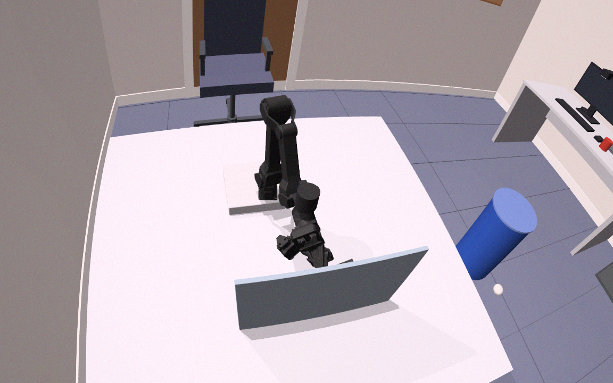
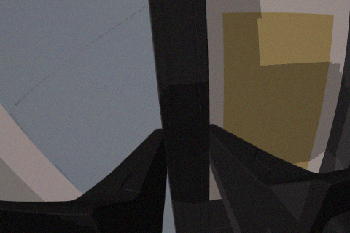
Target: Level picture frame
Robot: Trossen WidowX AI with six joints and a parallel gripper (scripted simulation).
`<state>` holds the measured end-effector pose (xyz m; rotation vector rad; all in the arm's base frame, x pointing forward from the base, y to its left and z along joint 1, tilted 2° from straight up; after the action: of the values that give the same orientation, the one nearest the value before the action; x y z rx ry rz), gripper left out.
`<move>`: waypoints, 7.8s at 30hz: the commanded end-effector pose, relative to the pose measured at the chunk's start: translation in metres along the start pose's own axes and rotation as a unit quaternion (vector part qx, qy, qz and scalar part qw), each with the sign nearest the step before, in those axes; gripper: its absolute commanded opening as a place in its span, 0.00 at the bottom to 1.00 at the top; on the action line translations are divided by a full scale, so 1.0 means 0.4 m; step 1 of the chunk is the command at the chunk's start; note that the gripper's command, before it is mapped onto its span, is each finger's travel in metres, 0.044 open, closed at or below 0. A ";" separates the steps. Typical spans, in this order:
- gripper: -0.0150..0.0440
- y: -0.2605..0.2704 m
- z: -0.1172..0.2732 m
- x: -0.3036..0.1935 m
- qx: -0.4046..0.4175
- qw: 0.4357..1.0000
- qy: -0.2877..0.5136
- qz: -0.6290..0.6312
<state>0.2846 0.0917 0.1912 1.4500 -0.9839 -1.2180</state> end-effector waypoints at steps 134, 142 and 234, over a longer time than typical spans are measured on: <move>0.25 -0.005 -0.001 -0.010 0.007 0.982 0.000 0.188; 0.25 -0.004 -0.001 -0.010 0.007 0.978 0.000 0.209; 0.69 0.070 0.480 -0.007 -0.002 1.000 -0.002 -0.003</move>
<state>0.0951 0.0560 0.2123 1.4485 -0.9789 -1.2222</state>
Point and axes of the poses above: the point midway between the two fingers, 35 mm back from their tips, its own z axis back along the fingers, its own y axis across the jaws, x = y × z, the point moved 9 cm from there along z, back along the fingers, and after that the axes turned 14 degrees about z, right-handed, at the moved point
